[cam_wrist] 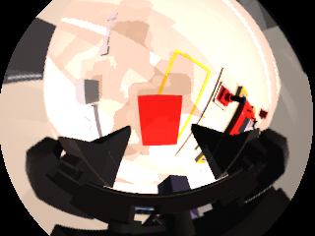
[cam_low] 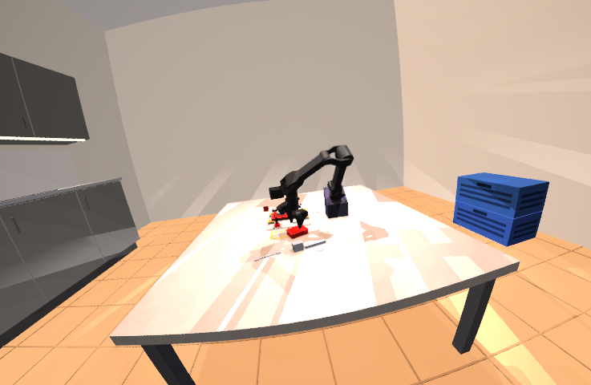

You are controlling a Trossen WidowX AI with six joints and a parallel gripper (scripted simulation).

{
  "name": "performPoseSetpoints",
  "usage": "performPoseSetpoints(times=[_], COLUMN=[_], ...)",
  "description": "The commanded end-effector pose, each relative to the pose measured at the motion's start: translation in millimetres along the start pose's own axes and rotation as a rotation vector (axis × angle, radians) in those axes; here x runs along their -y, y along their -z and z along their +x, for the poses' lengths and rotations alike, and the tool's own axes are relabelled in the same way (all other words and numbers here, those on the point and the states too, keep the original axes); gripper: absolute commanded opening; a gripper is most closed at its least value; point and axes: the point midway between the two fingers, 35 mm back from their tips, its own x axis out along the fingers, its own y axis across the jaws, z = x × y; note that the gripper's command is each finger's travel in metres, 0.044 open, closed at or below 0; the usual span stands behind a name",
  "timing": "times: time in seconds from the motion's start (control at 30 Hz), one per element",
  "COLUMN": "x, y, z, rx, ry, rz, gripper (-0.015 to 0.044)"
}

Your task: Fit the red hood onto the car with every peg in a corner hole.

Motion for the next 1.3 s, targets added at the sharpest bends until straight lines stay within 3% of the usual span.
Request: performPoseSetpoints(times=[0.0, 1.27], x=[1, 0], y=[3, 5], z=[5, 26], rx=[-0.006, -0.005], ry=[0.002, -0.001], rz=[0.011, 0.011], gripper=[0.044, 0.044])
